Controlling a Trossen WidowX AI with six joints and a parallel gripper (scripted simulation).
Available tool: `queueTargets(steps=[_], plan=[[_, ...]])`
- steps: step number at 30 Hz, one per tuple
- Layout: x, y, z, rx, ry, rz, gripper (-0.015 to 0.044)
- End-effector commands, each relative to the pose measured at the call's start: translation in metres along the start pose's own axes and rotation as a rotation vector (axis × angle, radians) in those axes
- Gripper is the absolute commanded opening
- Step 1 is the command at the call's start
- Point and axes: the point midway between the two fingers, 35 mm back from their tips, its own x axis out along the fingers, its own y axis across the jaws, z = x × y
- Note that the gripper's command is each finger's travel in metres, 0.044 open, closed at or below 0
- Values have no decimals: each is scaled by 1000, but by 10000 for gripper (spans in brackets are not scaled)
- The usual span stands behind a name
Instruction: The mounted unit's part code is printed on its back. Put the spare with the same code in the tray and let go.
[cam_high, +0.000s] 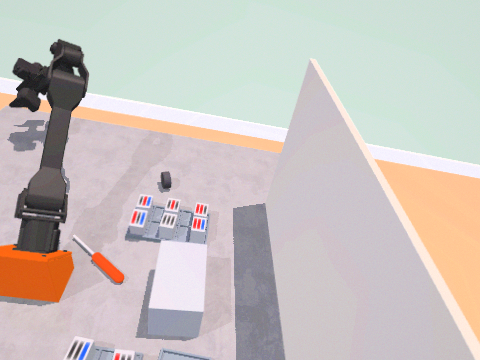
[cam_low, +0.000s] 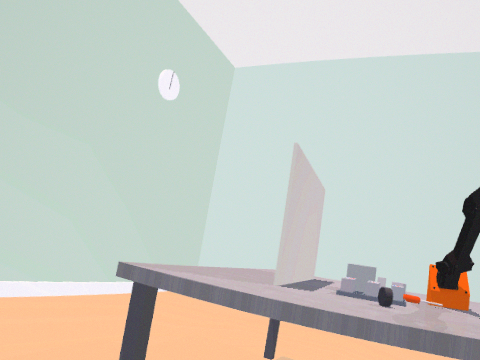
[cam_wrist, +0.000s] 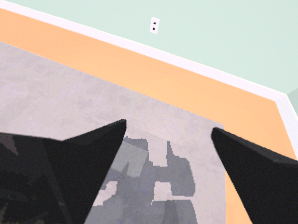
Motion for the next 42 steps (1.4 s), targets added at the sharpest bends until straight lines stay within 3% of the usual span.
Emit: queueTargets(steps=[1,8,16,29,42], plan=[[0,0,0,0,0,0,426],[-2,-1,-5,11,12,-6,440],[-45,-10,-86,210,221,-115,440],[-193,31,-250,719,645,-373,440],[-347,149,-334,1249,917,-611,440]])
